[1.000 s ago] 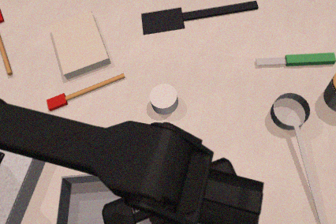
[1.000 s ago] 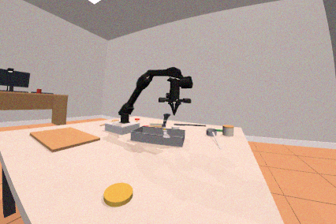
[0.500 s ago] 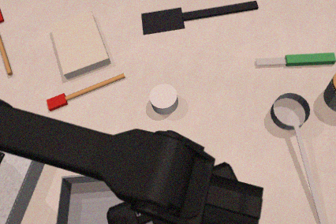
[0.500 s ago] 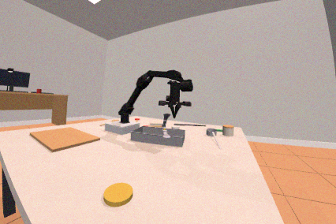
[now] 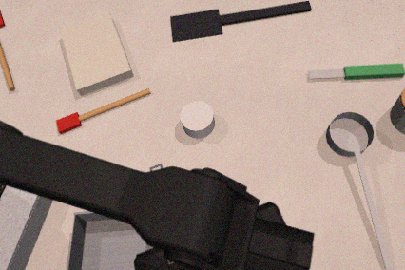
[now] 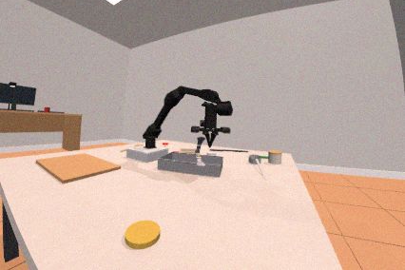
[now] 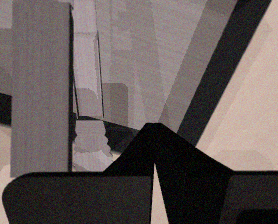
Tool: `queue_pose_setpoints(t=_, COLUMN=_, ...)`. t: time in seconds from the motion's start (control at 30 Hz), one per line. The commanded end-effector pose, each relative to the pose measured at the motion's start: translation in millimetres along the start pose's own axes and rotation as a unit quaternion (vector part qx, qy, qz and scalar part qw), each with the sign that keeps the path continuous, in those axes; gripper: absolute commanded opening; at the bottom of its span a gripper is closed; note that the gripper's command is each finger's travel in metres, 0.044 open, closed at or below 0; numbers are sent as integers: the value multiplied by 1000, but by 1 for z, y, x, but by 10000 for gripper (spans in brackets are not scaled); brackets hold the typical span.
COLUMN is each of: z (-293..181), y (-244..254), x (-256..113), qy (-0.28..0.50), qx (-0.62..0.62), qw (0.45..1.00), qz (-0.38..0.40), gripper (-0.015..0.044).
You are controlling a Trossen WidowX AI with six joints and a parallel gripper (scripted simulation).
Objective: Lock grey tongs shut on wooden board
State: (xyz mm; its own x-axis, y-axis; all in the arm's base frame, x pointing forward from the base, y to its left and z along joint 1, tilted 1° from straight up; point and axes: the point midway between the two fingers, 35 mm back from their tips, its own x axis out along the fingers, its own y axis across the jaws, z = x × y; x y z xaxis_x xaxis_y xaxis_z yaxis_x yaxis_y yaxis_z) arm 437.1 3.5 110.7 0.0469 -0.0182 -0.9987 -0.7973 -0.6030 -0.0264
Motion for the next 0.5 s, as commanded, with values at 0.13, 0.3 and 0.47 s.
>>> queue_pose_setpoints(t=0.13, z=1, y=2, x=15, qy=-1, qx=-2, qw=1000, qz=2, gripper=-150)
queue_pose_setpoints(t=0.3, z=1, y=2, x=18, qy=-1, qx=-2, qw=1000, qz=2, gripper=-150)
queue_pose_setpoints(t=0.47, z=1, y=3, x=18, qy=-1, qx=-2, qw=1000, qz=2, gripper=-150)
